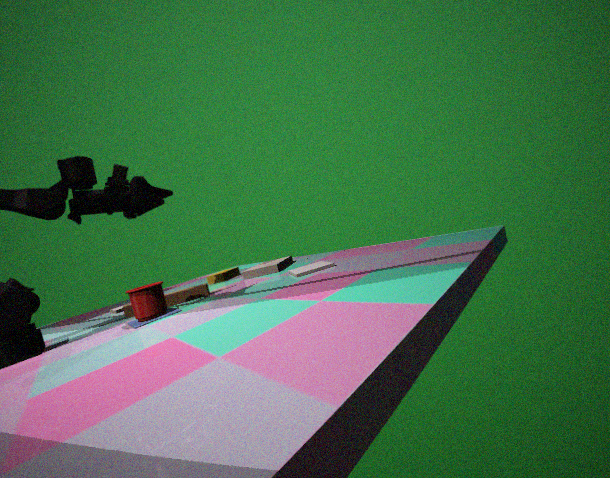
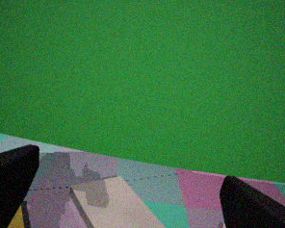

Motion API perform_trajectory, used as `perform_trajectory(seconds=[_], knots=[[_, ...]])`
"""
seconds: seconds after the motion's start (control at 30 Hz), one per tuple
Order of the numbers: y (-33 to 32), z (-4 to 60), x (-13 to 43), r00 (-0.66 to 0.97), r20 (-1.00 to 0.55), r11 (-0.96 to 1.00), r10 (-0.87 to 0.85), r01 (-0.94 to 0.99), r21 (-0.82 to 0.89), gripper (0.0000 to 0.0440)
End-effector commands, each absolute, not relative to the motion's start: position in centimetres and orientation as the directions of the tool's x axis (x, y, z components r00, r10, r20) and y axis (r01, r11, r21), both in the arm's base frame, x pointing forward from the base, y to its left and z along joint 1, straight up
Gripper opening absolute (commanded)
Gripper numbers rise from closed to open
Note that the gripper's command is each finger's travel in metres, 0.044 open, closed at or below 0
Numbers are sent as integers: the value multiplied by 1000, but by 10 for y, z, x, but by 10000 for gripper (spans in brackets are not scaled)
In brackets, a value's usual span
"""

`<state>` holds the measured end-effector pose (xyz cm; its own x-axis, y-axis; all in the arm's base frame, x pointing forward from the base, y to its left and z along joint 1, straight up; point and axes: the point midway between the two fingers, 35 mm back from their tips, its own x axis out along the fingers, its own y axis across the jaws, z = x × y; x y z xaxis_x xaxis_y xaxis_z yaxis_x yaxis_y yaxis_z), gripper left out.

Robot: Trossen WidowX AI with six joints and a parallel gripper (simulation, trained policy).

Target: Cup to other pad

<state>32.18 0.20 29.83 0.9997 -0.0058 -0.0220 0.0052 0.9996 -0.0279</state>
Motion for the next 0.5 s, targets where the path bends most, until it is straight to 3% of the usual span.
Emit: perform_trajectory(seconds=[0.0, 0.33, 0.47], knots=[[2, 297, 321, 1000, -29, 1000, -8, 7, -25, 374], [7, 281, 318, 989, -145, 1000, -9, 11, 15, 117], [10, 276, 317, 979, -203, 999, 1, 6, 34, 95]])
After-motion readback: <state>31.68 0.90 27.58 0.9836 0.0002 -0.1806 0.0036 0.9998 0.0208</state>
